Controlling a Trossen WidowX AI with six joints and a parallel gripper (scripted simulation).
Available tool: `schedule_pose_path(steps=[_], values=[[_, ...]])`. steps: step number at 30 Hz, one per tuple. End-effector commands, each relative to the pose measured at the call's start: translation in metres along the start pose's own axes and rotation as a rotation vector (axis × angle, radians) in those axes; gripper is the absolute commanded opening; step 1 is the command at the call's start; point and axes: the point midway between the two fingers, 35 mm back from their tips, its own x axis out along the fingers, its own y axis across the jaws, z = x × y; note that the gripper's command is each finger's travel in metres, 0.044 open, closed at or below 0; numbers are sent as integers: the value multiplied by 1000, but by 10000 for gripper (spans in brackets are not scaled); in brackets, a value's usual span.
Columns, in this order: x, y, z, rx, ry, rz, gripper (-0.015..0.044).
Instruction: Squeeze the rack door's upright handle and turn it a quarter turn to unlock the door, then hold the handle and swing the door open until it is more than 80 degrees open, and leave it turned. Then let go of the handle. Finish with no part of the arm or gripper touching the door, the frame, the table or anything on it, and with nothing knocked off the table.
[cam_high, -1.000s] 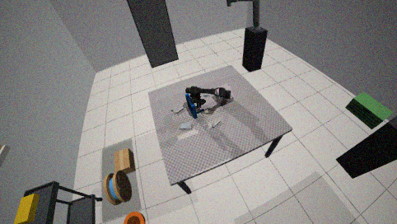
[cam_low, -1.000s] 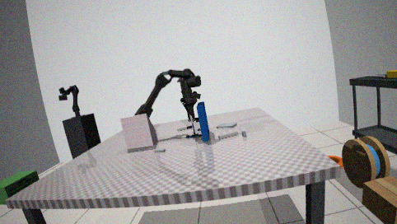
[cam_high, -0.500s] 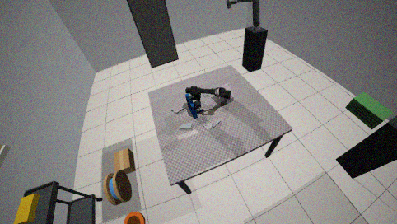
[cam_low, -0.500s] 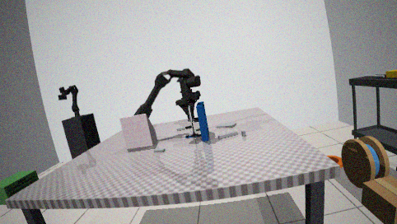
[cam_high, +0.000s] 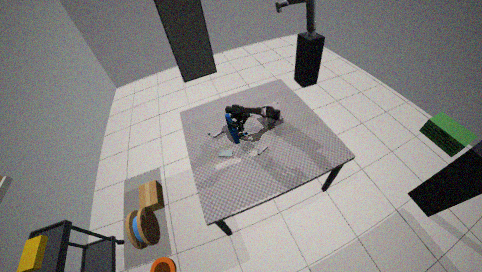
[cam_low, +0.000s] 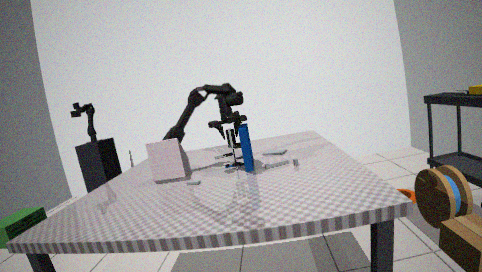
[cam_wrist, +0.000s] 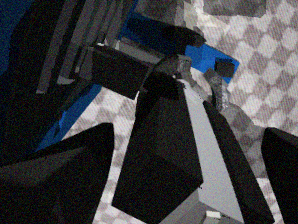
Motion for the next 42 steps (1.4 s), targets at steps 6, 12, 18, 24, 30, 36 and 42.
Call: schedule_pose_path(steps=[6,12,18,24,30,36,42], values=[[1,1,1,462,-2,5,298],[1,1,1,586,-2,6,298],[1,1,1,586,-2,6,292],[1,1,1,586,-2,6,252],[1,1,1,586,-2,6,212],[1,1,1,586,-2,6,172],[1,1,1,586,-2,6,132]])
